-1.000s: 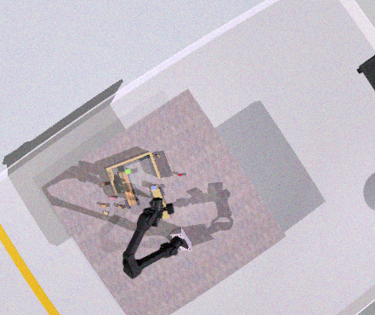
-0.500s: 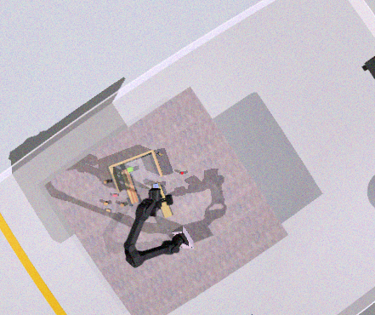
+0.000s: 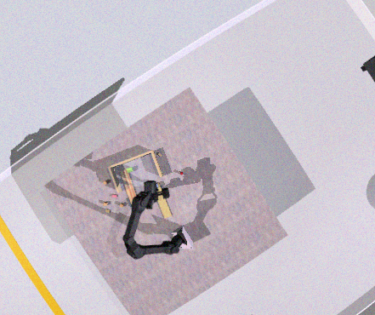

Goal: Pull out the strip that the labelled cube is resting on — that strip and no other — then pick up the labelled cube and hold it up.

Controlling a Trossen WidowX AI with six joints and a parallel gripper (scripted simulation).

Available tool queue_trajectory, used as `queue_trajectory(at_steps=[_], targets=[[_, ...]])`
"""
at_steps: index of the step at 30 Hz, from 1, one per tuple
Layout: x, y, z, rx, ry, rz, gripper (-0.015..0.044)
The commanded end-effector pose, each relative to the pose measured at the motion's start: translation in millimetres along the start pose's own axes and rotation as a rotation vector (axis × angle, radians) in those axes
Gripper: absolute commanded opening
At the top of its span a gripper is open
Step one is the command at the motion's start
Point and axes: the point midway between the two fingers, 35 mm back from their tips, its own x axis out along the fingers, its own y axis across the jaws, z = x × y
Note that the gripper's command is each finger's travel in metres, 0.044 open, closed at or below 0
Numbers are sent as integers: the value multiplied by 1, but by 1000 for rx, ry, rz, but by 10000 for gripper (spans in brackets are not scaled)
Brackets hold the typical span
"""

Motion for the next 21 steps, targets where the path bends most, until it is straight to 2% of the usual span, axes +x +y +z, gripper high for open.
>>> queue_trajectory(at_steps=[1, 9, 16, 21], targets=[[0, 4, 15, 4, 3, 5, 440], [-1, 10, 38, 3, 2, 5, 440], [8, 10, 39, 3, 2, 5, 256], [16, 10, 39, 3, 2, 5, 250]])
